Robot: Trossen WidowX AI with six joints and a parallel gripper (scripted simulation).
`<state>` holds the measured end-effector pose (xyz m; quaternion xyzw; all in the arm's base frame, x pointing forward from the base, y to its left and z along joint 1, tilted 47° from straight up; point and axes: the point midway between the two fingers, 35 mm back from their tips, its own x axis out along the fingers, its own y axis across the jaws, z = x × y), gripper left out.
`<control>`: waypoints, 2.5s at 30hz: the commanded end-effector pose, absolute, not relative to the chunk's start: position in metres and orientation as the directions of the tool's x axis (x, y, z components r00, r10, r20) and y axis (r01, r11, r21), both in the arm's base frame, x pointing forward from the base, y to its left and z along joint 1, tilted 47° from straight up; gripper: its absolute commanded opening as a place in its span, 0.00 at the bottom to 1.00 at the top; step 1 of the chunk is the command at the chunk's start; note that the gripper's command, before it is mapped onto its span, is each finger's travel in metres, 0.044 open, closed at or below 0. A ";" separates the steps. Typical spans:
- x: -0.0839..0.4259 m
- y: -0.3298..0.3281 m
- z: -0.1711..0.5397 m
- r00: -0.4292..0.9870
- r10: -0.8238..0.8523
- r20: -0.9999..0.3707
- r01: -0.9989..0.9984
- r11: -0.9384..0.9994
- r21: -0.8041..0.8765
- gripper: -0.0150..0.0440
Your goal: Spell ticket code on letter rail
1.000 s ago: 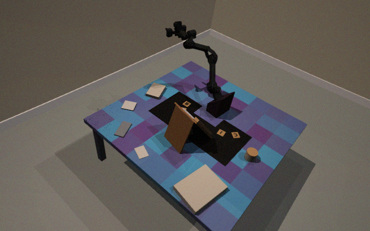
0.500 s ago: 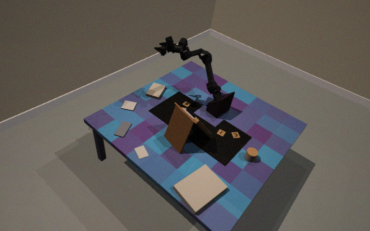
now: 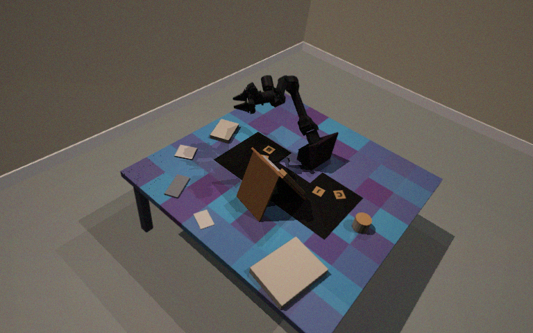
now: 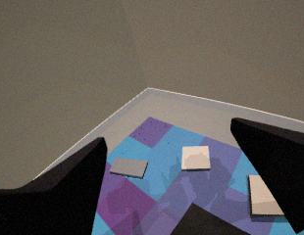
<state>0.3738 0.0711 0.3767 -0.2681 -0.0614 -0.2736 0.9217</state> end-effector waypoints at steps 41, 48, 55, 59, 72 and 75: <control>0.205 0.093 -0.014 0.911 -0.265 -0.316 -0.083 0.633 -0.770 1.00; 0.223 0.140 -0.018 0.870 -0.240 -0.432 -0.329 0.369 -0.869 1.00; 0.239 0.194 0.015 0.765 -0.230 -0.601 -0.632 -0.089 -0.770 1.00; 0.239 0.202 0.030 0.731 -0.233 -0.642 -0.682 -0.204 -0.702 1.00; 0.230 0.210 0.093 0.602 -0.254 -0.757 -0.741 -0.530 -0.412 1.00; 0.228 0.210 0.100 0.588 -0.257 -0.767 -0.739 -0.557 -0.380 1.00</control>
